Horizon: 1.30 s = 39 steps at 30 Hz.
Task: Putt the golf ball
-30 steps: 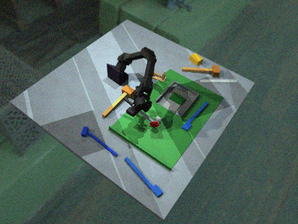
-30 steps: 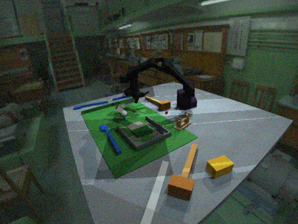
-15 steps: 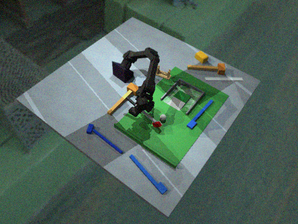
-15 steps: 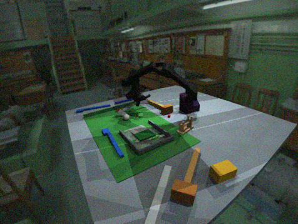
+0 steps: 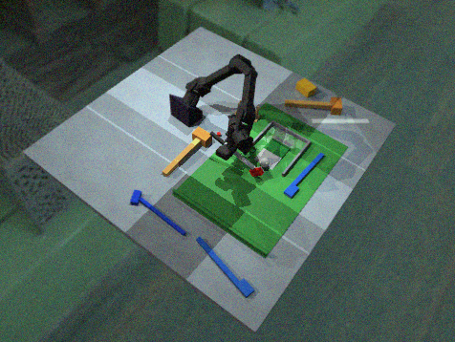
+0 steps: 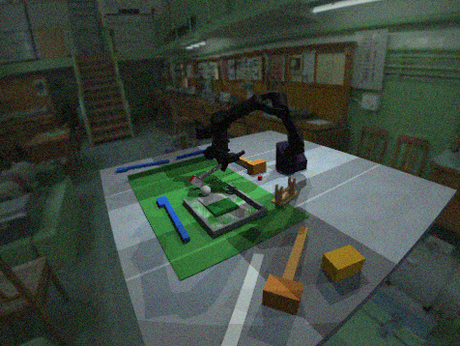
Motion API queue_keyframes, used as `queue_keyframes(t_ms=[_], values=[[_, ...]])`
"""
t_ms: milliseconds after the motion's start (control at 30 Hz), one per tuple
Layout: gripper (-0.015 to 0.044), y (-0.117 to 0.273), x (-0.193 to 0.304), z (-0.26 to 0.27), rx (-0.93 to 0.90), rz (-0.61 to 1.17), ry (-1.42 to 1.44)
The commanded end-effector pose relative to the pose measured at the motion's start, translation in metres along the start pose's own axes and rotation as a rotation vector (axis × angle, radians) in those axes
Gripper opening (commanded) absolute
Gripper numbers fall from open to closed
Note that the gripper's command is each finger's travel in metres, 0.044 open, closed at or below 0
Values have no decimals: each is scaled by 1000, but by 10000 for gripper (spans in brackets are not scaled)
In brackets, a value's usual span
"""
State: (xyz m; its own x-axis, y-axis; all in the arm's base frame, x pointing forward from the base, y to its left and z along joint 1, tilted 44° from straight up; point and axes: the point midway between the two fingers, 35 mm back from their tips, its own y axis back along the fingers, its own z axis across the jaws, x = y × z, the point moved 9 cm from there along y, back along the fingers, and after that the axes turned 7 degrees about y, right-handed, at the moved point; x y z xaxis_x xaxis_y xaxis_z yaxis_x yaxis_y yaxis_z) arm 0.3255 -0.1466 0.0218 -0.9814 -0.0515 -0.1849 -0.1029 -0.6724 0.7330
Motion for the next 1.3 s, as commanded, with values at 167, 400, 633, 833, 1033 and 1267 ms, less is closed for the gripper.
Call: queue_keyframes(t_ms=[167, 400, 633, 833, 1033, 1267], values=[[0, 27, 3, 5, 2, -9, -22], [0, 62, 5, 6, 2, -8, -22], [0, 54, 5, 4, -2, -8, -32], [0, 54, 5, 4, -2, -8, -32], [0, 54, 5, 4, -2, -8, -32], [0, 54, 5, 4, -2, -8, -32]])
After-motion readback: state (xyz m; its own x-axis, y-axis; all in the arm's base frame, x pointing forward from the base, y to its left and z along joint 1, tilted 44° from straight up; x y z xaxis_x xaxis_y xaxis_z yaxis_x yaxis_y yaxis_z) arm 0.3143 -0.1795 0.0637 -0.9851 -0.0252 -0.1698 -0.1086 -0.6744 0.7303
